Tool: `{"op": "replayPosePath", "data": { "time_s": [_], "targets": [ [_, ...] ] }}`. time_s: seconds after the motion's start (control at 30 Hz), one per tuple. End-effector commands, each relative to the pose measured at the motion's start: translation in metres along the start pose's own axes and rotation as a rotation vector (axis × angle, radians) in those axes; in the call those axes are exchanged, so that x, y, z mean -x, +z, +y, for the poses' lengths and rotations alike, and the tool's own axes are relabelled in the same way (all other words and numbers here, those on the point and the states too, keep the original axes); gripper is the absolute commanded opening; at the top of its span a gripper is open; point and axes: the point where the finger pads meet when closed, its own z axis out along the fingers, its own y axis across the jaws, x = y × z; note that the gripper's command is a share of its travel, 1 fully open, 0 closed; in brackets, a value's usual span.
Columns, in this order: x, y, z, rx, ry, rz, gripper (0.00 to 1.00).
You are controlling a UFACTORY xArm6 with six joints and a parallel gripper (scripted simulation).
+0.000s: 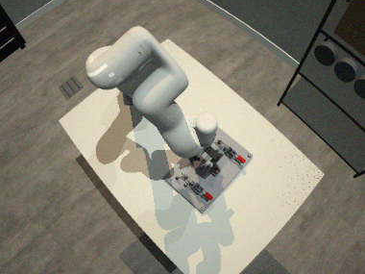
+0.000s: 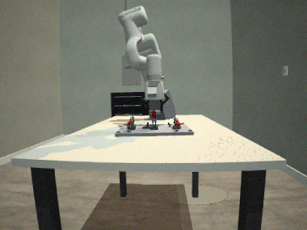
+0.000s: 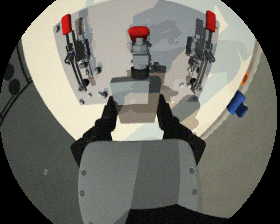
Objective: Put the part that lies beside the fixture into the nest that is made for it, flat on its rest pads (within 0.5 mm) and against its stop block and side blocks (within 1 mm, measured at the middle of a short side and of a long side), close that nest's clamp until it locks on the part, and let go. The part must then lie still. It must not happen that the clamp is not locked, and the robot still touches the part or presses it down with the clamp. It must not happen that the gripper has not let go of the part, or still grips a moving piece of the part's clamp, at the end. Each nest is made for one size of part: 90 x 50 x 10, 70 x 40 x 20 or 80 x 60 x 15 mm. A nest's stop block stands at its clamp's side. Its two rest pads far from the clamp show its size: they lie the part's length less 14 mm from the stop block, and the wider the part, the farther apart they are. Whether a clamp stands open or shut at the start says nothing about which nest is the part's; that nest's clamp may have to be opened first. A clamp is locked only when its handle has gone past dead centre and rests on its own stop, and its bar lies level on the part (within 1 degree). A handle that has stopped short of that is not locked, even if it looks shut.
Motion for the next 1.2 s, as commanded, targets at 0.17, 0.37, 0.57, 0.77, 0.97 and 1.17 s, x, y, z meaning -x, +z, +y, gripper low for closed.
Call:
{"op": "replayPosePath", "data": {
  "time_s": [0.17, 0.37, 0.57, 0.77, 0.97, 1.17],
  "targets": [
    [-0.001, 0.0, 0.0, 0.0, 0.0, 0.003, 0.0],
    [-0.001, 0.001, 0.0, 0.0, 0.0, 0.003, 0.0],
    [-0.001, 0.005, 0.0, 0.0, 0.0, 0.003, 0.0],
    [-0.002, 0.012, 0.0, 0.0, 0.0, 0.003, 0.0],
    [-0.002, 0.017, 0.0, 0.0, 0.0, 0.003, 0.0],
    [-0.002, 0.027, 0.0, 0.0, 0.0, 0.003, 0.0]
  ]
}}
